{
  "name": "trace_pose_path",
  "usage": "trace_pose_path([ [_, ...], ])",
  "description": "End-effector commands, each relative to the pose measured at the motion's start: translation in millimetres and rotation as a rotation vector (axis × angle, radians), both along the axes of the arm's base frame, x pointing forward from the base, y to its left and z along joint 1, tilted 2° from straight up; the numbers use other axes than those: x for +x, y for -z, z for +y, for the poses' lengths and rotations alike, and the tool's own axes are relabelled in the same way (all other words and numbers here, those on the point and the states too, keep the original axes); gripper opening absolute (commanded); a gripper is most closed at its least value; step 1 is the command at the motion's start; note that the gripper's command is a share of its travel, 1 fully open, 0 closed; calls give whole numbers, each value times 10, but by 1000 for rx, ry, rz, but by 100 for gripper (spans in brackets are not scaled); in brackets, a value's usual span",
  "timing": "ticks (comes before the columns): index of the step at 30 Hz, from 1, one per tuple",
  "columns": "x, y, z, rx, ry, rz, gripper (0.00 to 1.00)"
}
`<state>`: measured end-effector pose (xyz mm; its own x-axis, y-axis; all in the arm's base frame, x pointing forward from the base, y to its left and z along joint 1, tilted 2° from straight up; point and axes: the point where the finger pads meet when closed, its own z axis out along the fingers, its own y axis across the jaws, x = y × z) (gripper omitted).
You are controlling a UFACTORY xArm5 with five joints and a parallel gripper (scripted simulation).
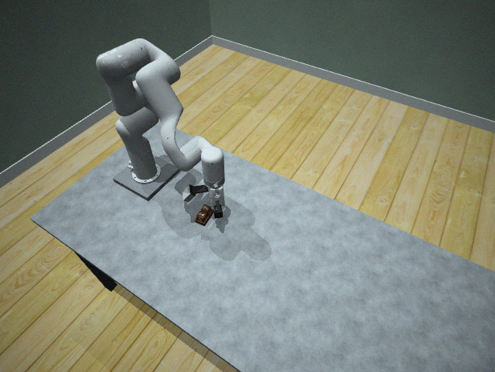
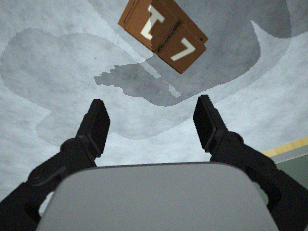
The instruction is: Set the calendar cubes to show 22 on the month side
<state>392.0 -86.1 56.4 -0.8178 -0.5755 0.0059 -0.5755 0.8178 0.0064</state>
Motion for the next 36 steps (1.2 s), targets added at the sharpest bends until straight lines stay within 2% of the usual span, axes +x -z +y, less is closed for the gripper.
trace_pose_path([
  [1, 25, -7, 43, -1, 7, -4, 100],
  [4, 29, -6, 55, -1, 47, -4, 100],
  [11, 51, 2, 126, -3, 267, -3, 100],
  [19, 75, 10, 214, -3, 287, -5, 100],
  [27, 100, 17, 291, -5, 529, -4, 100],
  [36, 126, 26, 385, -5, 570, -5, 100],
])
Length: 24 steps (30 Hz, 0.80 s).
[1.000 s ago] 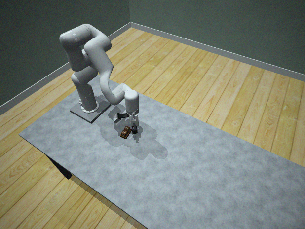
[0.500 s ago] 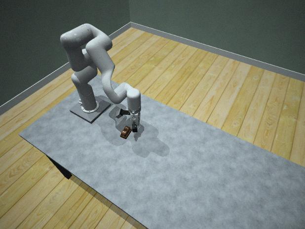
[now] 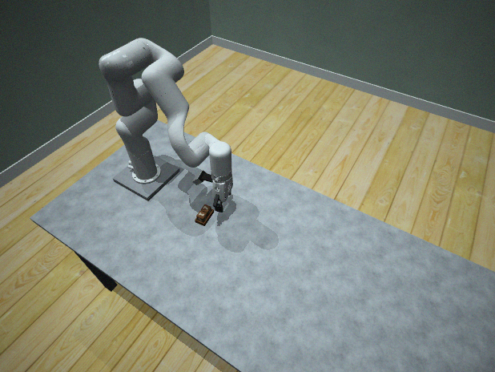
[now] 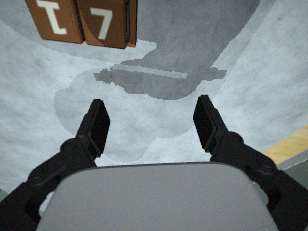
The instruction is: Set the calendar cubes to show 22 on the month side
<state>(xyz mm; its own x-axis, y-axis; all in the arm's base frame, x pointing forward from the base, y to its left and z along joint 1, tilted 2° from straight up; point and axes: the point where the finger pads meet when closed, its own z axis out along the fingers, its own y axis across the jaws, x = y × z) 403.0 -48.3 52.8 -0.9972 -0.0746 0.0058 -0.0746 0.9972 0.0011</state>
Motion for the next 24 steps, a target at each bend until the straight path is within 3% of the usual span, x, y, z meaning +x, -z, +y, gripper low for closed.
trace_pose_path([
  [1, 19, -10, 16, -1, 60, -3, 100],
  [7, 38, -3, 77, -1, 252, -3, 100],
  [15, 63, 5, 167, -2, 272, -5, 100],
  [24, 102, 17, 298, -2, 514, -5, 100],
])
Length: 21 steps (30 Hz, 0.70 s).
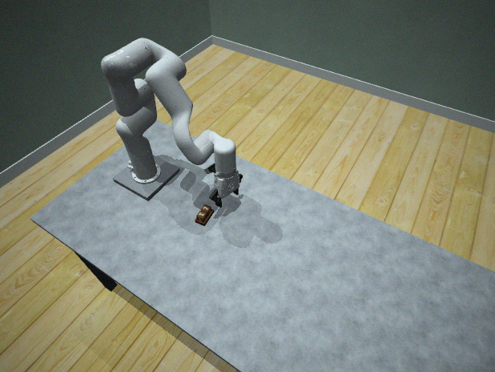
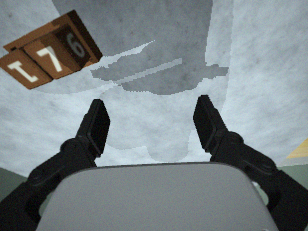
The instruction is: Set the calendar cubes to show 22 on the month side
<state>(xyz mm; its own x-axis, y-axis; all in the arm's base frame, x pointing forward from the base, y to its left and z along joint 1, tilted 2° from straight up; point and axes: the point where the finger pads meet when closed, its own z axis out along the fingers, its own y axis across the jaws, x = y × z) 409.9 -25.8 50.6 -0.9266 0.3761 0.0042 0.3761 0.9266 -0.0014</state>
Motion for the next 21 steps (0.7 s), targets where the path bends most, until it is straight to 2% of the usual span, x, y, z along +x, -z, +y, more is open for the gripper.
trace_pose_path([
  [1, 40, -2, 97, 0, 54, -5, 100],
  [7, 43, -1, 107, 0, 74, -5, 100],
  [15, 67, 6, 180, -1, 316, -4, 100],
  [21, 90, 14, 267, -1, 316, -6, 100],
])
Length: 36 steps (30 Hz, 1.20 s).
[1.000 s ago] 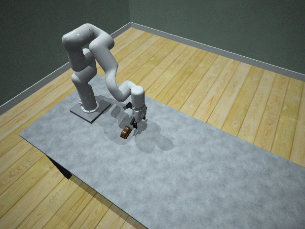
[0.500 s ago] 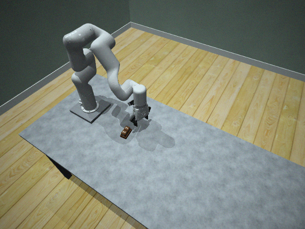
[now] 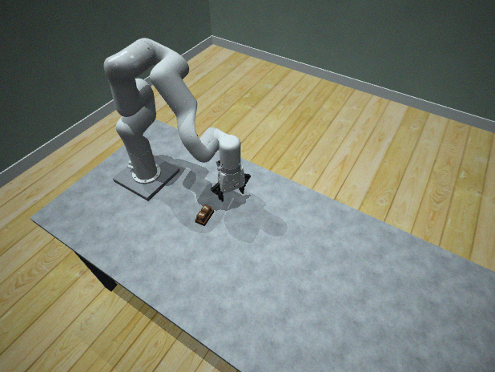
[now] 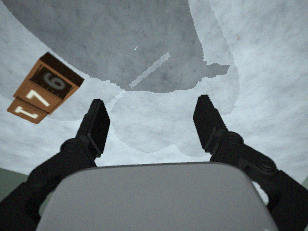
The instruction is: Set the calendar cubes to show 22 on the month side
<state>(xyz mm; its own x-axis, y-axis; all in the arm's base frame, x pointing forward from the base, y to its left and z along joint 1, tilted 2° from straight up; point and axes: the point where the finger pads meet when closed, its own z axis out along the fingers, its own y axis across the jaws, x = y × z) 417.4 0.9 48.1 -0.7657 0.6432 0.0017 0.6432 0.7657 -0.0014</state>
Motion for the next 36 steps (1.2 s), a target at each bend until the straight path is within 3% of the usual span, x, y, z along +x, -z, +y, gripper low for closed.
trace_pose_path([
  [1, 14, -10, -1, 0, 3, -4, 100],
  [14, 15, 139, 7, 0, 3, -4, 100],
  [36, 15, 145, 7, 0, 3, -4, 100],
])
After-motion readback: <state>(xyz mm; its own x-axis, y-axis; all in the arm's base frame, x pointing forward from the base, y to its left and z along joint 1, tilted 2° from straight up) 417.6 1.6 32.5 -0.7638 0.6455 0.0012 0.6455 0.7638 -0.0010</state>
